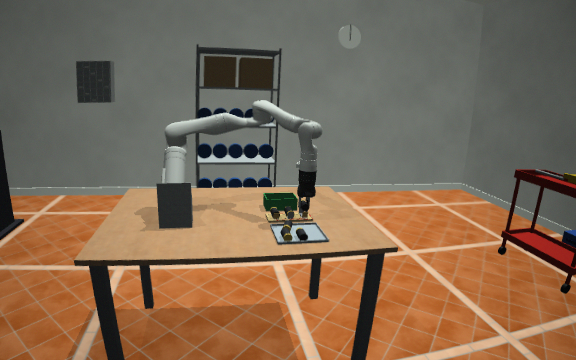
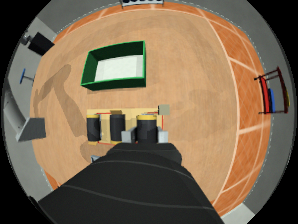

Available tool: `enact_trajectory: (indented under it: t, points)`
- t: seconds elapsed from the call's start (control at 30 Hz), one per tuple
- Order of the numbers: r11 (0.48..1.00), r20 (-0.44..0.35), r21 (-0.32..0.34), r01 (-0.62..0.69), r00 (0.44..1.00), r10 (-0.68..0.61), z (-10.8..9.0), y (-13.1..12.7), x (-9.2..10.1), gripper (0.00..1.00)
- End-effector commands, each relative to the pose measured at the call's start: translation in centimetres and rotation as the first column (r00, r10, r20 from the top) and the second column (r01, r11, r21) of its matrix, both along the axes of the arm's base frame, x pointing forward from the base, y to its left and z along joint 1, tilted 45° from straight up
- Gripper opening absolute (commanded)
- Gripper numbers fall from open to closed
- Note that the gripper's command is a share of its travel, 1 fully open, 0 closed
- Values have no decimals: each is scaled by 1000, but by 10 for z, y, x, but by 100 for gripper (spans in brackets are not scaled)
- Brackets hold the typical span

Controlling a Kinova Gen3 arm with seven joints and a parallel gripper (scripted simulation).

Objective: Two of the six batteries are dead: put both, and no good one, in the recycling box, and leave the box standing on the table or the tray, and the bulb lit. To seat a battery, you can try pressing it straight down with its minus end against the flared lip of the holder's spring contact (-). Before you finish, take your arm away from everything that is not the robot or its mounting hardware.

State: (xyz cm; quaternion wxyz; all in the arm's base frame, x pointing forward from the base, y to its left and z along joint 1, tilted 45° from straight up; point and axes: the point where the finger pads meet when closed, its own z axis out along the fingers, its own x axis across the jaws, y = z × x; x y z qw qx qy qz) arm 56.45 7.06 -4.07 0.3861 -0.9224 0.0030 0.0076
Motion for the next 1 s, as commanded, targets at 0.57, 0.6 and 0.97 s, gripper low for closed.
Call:
enact_trajectory:
  t: [0.57,0.6,0.97]
  points:
    - [1000,2,-1,2,1000,-2,-10,10,1,57]
    - [1000,2,-1,2,1000,-2,-11,11,1,57]
    - [1000,2,-1,2,1000,-2,-20,20,0,57]
